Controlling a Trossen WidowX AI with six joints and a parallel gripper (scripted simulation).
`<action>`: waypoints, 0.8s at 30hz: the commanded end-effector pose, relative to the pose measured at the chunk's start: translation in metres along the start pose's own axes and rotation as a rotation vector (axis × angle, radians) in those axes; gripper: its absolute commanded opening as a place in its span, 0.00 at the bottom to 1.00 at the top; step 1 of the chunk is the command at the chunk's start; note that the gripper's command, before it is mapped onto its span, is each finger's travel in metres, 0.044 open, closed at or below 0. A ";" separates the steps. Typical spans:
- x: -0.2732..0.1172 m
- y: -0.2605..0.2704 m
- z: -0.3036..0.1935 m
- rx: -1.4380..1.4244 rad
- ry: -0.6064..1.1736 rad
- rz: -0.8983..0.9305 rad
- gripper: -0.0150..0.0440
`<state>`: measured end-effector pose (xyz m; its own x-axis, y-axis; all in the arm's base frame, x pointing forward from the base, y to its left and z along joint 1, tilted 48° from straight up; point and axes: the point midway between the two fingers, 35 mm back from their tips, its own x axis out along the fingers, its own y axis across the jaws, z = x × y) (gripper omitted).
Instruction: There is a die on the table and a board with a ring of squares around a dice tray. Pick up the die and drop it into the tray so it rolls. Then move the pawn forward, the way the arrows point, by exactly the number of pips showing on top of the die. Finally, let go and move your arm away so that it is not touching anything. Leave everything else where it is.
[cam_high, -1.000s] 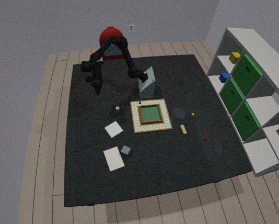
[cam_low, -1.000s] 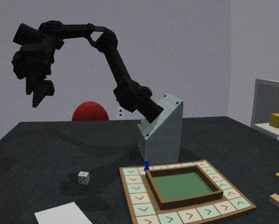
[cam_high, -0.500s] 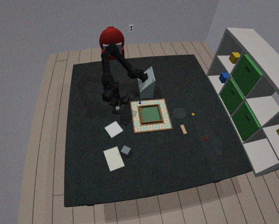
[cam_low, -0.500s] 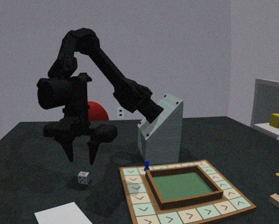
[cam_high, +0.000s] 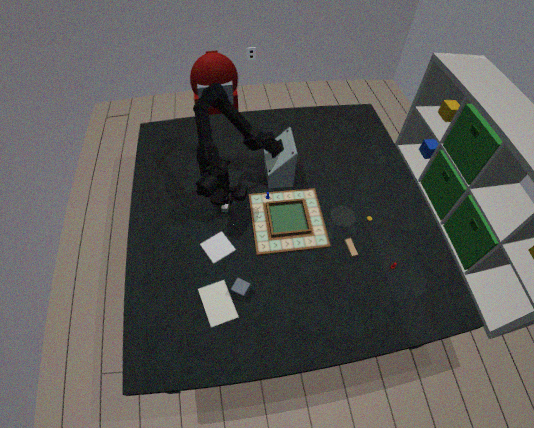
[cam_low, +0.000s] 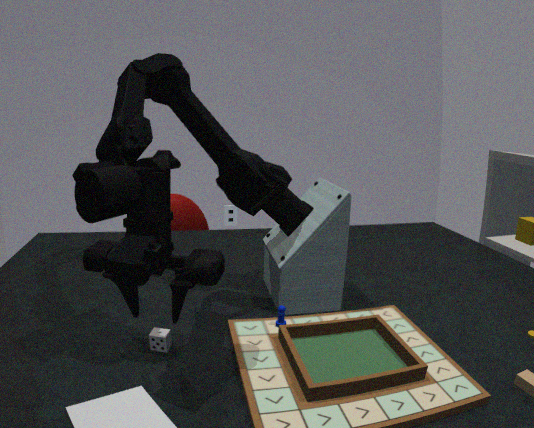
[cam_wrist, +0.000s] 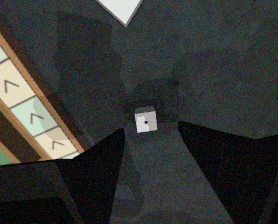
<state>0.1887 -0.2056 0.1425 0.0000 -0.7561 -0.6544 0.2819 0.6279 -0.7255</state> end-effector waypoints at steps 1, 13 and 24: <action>0.006 0.004 -0.001 -0.016 0.008 0.007 0.72; 0.024 0.004 -0.001 -0.015 0.008 0.008 0.72; 0.038 0.004 -0.002 -0.016 0.008 0.006 0.68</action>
<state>0.1883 -0.2308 0.1208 -0.0008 -0.7573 -0.6531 0.2796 0.6269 -0.7272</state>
